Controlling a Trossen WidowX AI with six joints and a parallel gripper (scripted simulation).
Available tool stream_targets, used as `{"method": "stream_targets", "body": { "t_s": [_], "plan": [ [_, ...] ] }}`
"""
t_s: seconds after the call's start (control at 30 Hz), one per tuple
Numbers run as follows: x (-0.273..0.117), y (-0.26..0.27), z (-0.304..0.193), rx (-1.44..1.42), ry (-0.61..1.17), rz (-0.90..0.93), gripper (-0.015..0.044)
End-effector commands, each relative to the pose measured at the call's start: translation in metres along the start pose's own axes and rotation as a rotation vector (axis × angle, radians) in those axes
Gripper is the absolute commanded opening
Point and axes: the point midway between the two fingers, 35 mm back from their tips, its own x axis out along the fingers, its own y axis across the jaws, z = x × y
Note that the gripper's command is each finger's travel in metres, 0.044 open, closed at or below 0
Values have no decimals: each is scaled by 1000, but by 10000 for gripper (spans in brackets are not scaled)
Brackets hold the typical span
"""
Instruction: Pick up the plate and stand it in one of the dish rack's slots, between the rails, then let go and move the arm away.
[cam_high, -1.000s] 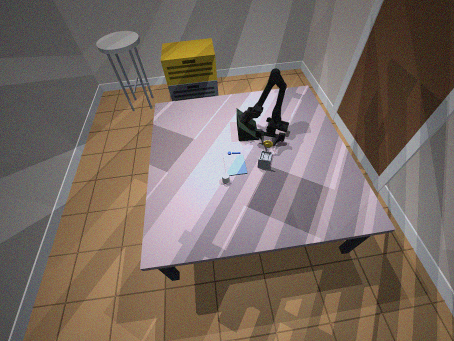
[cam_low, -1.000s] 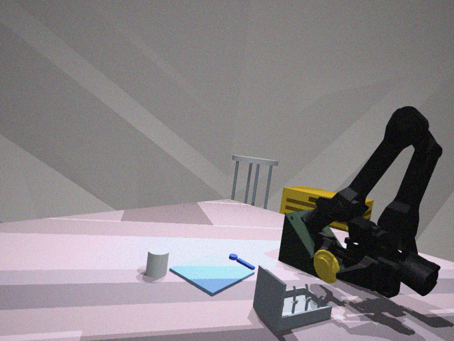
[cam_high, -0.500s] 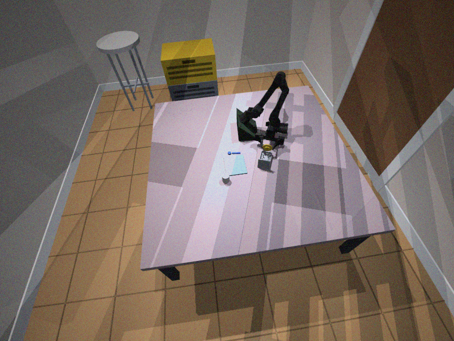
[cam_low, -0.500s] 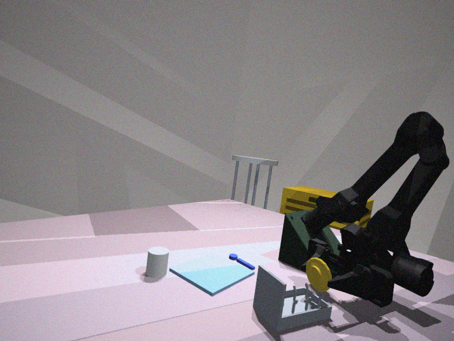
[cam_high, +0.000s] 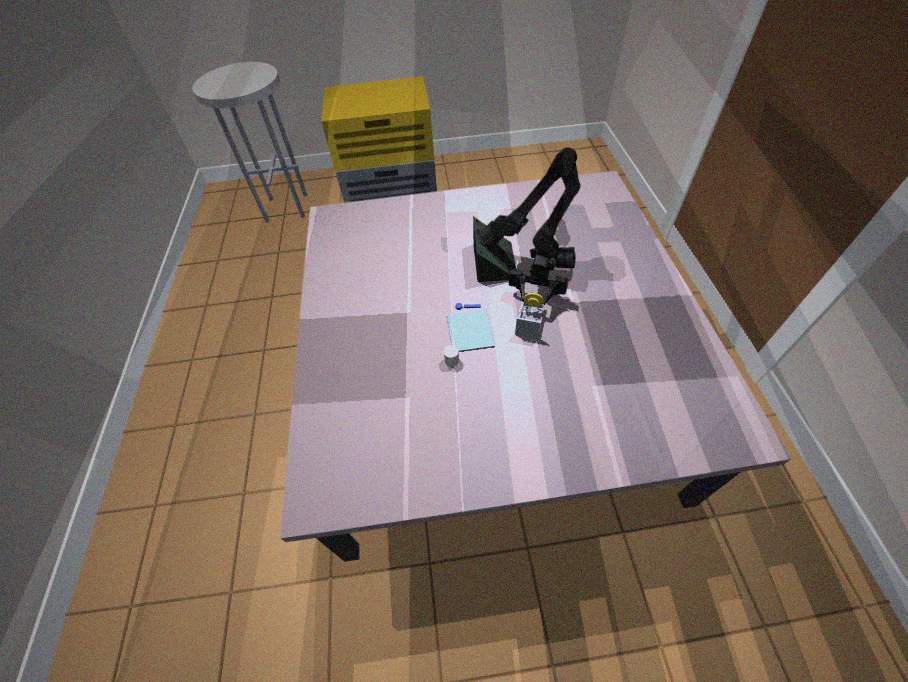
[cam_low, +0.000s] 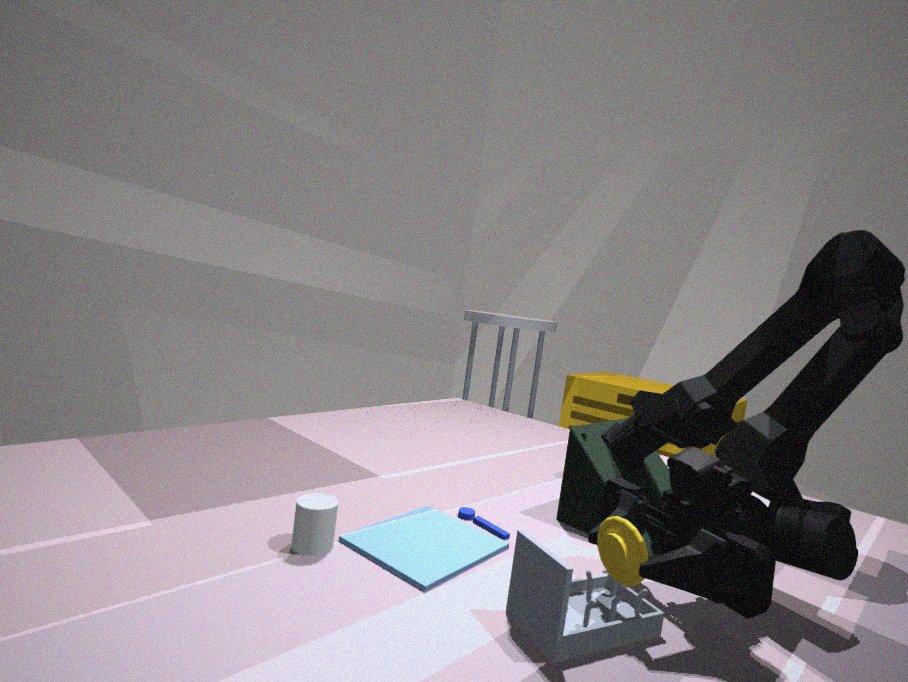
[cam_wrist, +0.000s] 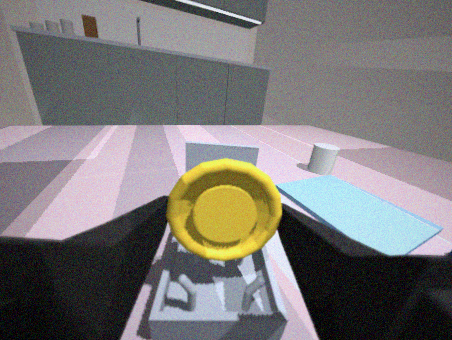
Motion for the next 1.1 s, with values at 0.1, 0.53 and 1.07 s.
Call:
{"method": "stream_targets", "body": {
  "t_s": [0.1, 0.53, 1.07],
  "plan": [
    [4, -1, -19, -1, 2, 0, 0],
    [3, -1, -16, -9, 13, 0, 0],
    [3, -1, -16, -5, 11, 1, 400]
  ]
}}
